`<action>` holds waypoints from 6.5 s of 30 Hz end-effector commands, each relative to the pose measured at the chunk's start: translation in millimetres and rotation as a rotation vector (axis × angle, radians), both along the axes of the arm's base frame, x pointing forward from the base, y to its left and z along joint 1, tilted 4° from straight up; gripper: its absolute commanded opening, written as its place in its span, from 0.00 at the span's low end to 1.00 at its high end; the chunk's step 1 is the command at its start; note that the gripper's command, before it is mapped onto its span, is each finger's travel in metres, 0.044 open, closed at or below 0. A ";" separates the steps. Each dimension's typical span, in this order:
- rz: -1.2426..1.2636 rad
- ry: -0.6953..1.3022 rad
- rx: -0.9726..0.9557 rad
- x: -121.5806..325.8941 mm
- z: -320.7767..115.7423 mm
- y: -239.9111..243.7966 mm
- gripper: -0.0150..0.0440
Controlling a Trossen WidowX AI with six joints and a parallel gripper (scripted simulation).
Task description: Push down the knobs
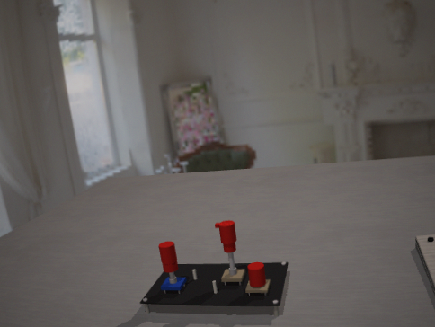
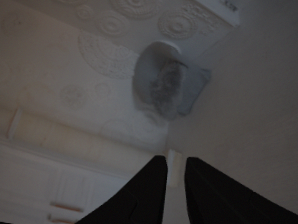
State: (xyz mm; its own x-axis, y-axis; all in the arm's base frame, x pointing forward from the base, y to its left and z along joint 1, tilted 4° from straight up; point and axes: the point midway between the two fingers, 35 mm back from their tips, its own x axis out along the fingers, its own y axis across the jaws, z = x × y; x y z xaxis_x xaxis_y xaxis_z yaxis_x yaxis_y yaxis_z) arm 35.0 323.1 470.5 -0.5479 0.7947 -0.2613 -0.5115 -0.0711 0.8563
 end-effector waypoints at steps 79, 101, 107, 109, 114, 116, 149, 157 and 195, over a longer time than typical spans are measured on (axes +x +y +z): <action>1.124 -1.430 -0.423 265.1 -292.6 -375.5 0.25; 1.124 -1.431 -0.423 268.0 -324.3 -374.5 0.25; 1.123 -1.431 -0.423 268.5 -333.1 -374.2 0.25; 1.123 -1.431 -0.423 268.5 -333.4 -374.2 0.25; 1.123 -1.431 -0.423 268.4 -332.9 -374.2 0.25; 1.123 -1.431 -0.423 268.4 -332.0 -374.2 0.25; 1.123 -1.431 -0.423 268.8 -337.7 -374.1 0.25; 1.123 -1.431 -0.423 268.8 -337.5 -374.1 0.25; 1.123 -1.431 -0.423 270.4 -356.4 -373.5 0.25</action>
